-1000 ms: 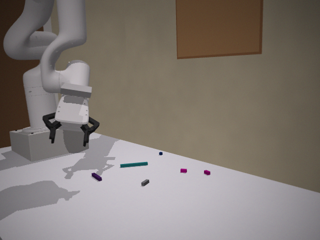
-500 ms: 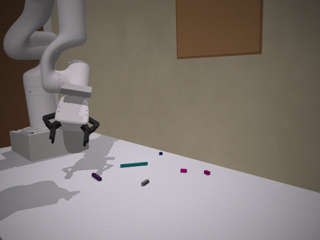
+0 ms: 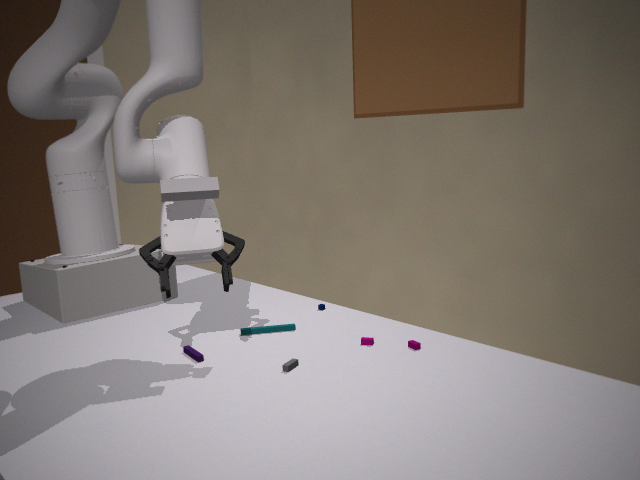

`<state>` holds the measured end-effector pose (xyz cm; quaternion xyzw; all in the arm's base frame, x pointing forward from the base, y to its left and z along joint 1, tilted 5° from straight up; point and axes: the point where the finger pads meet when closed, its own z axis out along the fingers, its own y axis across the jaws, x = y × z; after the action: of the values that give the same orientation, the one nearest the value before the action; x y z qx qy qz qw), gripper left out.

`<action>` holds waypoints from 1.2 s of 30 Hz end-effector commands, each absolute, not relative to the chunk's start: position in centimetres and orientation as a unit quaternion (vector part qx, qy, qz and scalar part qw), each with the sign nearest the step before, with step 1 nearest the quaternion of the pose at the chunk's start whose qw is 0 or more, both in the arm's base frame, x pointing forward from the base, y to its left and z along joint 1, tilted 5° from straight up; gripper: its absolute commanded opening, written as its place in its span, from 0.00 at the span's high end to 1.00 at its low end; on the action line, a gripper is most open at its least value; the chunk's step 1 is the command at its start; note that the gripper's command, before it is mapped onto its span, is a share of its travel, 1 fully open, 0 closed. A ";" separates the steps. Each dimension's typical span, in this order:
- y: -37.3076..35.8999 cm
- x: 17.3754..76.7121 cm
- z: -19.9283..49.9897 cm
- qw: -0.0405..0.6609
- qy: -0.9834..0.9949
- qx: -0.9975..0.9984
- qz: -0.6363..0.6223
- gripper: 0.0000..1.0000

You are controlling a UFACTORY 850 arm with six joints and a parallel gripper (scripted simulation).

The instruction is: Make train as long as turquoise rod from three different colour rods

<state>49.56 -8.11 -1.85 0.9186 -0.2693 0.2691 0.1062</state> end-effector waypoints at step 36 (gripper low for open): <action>14.6 42.4 -5.9 -0.004 -0.410 0.912 0.015 0.00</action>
<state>42.63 14.10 -5.93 0.9135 -0.4062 0.0224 -0.0017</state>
